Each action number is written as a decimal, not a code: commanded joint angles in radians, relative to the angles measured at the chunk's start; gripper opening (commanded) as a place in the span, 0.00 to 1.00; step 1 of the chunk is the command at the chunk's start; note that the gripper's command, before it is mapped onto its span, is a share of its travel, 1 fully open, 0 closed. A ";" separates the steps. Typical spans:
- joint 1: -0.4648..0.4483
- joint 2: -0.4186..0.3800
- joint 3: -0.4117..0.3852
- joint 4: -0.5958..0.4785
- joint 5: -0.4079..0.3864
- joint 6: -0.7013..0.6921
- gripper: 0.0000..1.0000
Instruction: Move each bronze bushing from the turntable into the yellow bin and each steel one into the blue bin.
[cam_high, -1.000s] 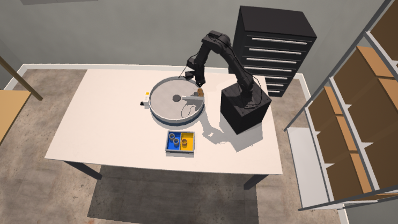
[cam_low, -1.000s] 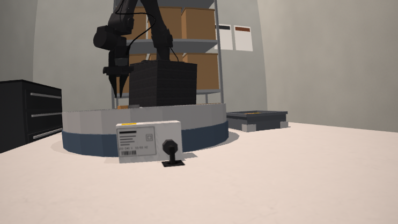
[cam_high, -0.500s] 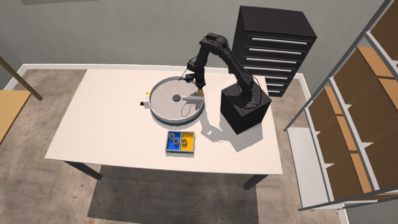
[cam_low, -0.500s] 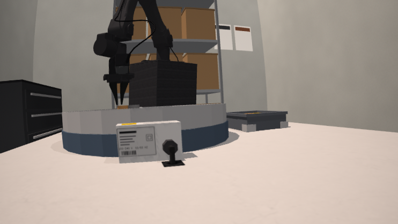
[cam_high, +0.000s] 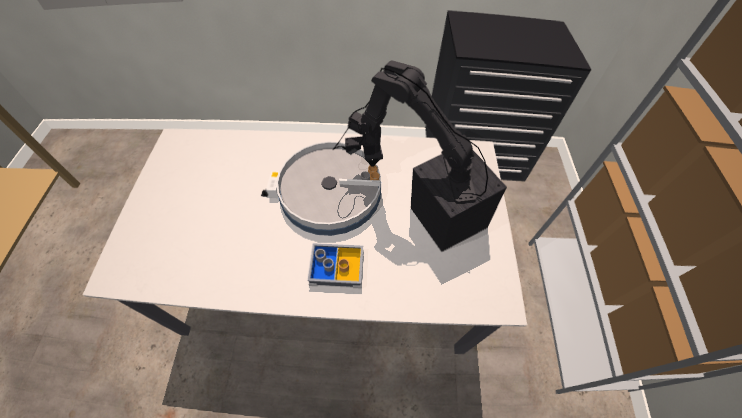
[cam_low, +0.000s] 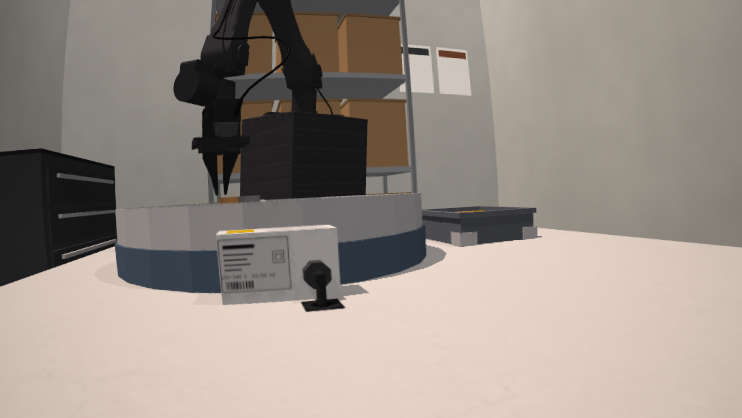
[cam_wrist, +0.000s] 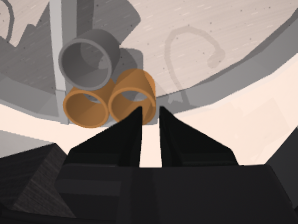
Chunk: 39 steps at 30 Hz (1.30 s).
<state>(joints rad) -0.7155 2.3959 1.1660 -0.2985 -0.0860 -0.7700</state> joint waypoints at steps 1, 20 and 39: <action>0.004 -0.009 0.012 -0.001 -0.009 0.006 0.14; 0.005 0.013 0.018 0.015 -0.009 0.008 0.14; 0.010 0.060 0.033 0.055 -0.008 0.013 0.14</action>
<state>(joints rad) -0.7097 2.4592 1.1816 -0.2501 -0.0860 -0.7635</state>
